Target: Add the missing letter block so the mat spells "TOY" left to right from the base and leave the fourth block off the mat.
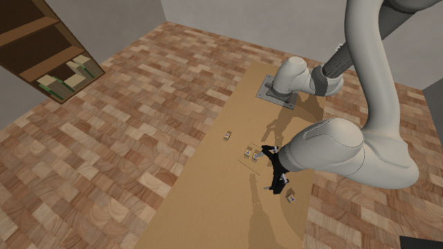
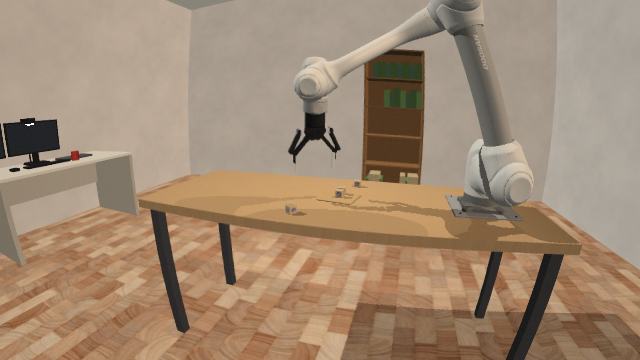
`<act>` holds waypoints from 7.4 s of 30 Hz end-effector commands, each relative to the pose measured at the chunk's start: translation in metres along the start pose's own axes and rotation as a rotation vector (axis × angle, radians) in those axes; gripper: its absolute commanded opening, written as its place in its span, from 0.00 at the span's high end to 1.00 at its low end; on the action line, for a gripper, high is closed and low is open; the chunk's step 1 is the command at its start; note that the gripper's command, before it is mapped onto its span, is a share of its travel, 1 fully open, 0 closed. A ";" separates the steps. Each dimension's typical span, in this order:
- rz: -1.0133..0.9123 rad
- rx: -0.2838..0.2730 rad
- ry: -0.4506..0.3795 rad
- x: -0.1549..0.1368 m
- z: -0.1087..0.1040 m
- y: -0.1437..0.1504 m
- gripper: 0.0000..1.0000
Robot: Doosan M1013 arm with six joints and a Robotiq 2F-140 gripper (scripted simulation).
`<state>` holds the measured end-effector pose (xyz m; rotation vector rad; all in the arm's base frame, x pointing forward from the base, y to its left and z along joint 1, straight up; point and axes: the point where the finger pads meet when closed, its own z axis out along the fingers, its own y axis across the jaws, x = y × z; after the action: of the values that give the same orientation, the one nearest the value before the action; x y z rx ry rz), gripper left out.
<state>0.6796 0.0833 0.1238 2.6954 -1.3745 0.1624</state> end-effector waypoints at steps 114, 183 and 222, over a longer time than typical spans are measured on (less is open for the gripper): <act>0.874 -0.015 -0.156 -0.133 -0.039 -0.125 0.00; 2.749 -0.184 -0.109 -0.135 -0.020 -0.126 0.00; 2.760 -0.185 -0.108 -0.135 -0.020 -0.126 0.60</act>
<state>0.7033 0.2649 0.1200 -0.8774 -3.0209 0.0006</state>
